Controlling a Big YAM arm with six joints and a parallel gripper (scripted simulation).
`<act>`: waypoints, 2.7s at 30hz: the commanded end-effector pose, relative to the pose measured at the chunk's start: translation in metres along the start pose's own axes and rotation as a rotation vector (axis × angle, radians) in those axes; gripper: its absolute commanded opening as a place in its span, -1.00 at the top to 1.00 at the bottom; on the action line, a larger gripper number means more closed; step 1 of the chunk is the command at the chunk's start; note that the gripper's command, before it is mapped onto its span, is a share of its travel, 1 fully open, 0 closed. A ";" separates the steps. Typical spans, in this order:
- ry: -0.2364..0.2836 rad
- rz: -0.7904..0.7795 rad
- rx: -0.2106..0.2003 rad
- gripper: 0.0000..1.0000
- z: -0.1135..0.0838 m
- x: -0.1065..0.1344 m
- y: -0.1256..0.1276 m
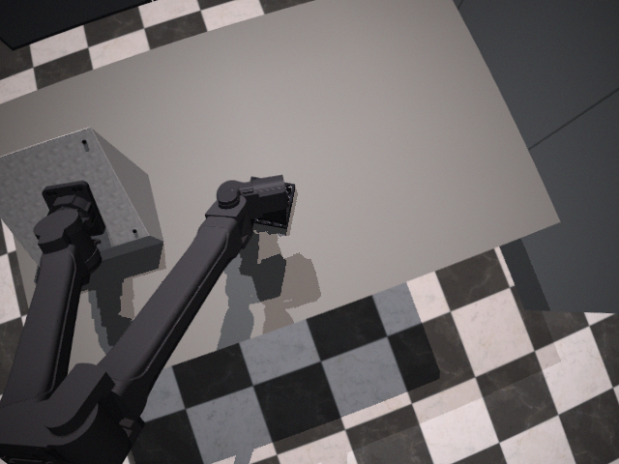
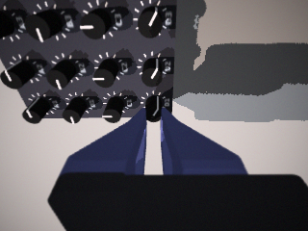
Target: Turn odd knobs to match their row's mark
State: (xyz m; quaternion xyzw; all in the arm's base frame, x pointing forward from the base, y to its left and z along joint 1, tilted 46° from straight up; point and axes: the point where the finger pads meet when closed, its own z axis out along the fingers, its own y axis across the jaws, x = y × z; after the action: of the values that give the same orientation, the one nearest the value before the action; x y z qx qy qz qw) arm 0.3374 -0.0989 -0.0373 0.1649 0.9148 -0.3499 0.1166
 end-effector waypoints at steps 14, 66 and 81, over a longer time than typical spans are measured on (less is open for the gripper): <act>-0.029 0.047 0.004 0.62 -0.001 -0.016 0.000; -0.037 0.030 -0.003 -1.00 -0.049 -0.015 0.003; -0.049 0.049 -0.018 -1.00 -0.108 -0.023 0.004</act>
State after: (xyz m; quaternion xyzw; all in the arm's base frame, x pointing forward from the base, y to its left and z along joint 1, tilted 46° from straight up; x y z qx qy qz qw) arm 0.3324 -0.0522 0.0195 0.1645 0.9129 -0.3539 0.1195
